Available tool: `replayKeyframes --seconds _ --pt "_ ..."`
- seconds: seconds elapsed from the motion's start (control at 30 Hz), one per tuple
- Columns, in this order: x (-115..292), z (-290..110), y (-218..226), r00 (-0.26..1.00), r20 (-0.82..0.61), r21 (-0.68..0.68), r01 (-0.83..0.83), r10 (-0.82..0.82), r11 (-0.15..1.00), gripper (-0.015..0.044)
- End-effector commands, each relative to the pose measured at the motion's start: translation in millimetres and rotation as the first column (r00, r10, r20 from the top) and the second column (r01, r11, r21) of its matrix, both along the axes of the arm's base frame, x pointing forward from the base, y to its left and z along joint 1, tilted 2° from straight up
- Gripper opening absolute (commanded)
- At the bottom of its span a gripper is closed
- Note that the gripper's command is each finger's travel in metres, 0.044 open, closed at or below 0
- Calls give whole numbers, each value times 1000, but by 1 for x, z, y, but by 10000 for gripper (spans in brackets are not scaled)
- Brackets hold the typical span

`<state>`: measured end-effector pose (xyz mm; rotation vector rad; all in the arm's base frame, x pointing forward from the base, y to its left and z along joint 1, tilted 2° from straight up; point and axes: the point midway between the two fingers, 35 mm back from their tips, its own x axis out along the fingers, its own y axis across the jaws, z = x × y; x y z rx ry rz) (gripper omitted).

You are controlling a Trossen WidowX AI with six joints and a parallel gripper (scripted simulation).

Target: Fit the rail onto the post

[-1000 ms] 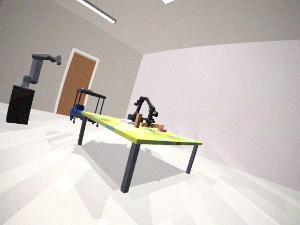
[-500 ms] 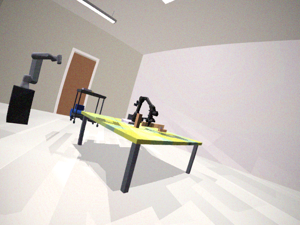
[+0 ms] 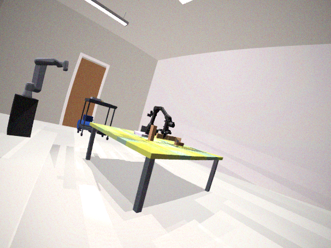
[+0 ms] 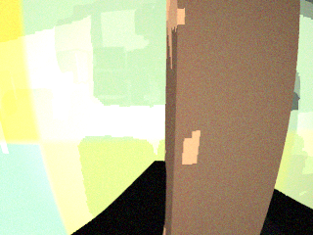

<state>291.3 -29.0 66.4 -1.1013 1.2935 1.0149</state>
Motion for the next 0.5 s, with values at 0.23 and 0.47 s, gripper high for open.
replayKeyframes --seconds 0.23,0.47 --pt "2 9 1 1000 17 4 -1 1 1000 0" --pt "2 5 1 1000 17 4 -1 1 1000 0"
